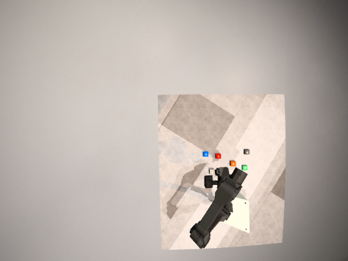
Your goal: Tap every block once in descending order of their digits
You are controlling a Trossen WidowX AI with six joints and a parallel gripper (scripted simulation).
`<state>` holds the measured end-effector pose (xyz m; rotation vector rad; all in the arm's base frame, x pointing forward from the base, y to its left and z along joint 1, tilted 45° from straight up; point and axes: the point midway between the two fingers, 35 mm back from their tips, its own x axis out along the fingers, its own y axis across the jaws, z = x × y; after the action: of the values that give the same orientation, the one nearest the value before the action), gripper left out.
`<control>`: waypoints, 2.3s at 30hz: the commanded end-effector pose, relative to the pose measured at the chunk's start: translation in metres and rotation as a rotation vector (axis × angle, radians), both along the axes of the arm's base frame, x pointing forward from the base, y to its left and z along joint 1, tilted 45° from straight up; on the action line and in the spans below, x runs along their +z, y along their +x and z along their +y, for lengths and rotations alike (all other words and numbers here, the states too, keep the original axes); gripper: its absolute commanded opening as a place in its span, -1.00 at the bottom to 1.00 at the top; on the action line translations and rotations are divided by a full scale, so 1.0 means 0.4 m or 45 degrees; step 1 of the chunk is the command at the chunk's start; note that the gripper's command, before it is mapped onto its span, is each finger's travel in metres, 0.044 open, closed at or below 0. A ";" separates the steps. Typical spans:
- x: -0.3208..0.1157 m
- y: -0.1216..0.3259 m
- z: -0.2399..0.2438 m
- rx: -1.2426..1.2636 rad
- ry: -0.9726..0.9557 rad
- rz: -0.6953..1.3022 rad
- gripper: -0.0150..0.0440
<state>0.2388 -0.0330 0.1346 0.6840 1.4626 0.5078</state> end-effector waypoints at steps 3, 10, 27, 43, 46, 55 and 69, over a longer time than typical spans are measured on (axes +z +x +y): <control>0.003 -0.001 0.003 -0.007 0.008 0.005 0.86; 0.004 0.004 0.003 -0.007 0.007 0.005 0.86; 0.075 0.270 0.050 -0.007 0.009 -0.005 0.86; 0.075 0.270 0.050 -0.007 0.009 -0.005 0.86; 0.011 0.257 -0.016 -0.009 0.001 -0.004 0.86; -0.093 0.216 -0.118 -0.007 0.003 -0.003 0.86; -0.093 0.216 -0.118 -0.007 0.003 -0.003 0.86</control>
<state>0.3253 -0.0795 0.0985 0.6981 1.4574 0.5051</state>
